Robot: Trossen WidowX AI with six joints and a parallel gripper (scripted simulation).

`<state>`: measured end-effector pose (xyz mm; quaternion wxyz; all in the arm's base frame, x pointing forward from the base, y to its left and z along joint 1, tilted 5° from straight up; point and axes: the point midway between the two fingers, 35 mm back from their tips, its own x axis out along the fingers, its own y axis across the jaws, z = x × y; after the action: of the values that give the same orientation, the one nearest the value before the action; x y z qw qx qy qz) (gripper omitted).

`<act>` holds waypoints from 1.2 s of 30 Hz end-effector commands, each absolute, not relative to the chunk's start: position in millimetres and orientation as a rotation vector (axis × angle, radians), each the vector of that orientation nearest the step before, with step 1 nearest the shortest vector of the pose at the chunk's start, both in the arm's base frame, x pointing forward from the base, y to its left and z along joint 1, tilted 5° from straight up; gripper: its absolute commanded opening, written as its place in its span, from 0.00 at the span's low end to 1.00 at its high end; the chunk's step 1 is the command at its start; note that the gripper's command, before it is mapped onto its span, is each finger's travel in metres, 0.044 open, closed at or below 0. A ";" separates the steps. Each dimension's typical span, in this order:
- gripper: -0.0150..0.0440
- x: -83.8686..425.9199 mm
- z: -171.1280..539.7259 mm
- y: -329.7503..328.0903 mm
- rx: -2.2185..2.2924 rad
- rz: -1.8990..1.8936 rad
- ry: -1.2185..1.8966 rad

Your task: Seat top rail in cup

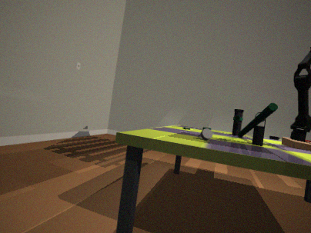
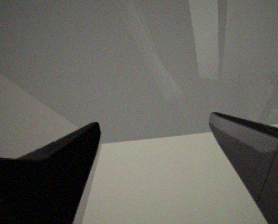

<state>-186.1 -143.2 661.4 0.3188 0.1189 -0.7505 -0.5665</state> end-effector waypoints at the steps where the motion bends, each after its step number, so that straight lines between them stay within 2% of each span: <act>1: 0.98 -185.5 660.5 -145.1 0.320 -1.492 -1.966; 2: 1.00 -183.8 657.9 -150.9 0.343 -1.499 -1.943; 9: 1.00 -142.9 617.3 -228.0 0.620 -1.557 -1.579; 20: 1.00 -31.2 546.0 -302.6 0.897 -1.482 -0.987; 29: 1.00 81.9 475.5 -316.3 0.934 -1.320 -0.419; 36: 1.00 174.9 422.5 -283.8 0.918 -1.100 -0.045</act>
<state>142.3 -299.9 442.6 0.7246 0.4226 -0.0830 -0.5380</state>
